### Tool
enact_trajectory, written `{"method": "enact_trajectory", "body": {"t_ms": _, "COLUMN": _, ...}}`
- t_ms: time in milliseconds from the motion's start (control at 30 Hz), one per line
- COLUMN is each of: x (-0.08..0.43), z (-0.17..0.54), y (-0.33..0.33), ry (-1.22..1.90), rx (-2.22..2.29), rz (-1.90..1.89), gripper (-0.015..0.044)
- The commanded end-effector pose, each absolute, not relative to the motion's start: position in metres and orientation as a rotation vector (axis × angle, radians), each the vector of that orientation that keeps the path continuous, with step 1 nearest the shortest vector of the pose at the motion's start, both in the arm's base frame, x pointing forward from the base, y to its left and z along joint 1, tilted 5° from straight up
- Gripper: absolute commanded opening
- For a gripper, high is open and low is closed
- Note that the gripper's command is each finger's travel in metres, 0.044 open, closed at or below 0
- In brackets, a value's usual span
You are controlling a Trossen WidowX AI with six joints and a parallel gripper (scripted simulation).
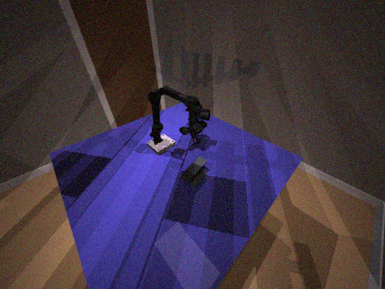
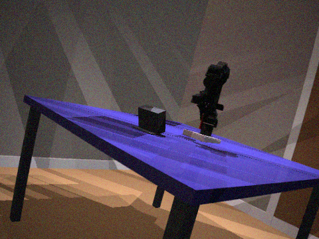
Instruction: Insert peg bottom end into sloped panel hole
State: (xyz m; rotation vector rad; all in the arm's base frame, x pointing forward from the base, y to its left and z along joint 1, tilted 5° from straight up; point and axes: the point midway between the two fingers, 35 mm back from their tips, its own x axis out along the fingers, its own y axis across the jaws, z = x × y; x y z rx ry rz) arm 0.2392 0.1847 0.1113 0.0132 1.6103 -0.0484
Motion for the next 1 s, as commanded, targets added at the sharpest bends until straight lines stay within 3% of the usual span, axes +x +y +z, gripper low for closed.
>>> {"method": "enact_trajectory", "body": {"t_ms": 0, "x": 0.239, "z": 0.115, "y": 0.184, "ry": 1.614, "rx": 0.017, "rz": -0.045, "gripper": 0.0000}}
{"method": "enact_trajectory", "body": {"t_ms": 967, "x": 0.257, "z": 0.106, "y": 0.165, "ry": 1.535, "rx": 0.136, "rz": 0.039, "gripper": 0.0000}}
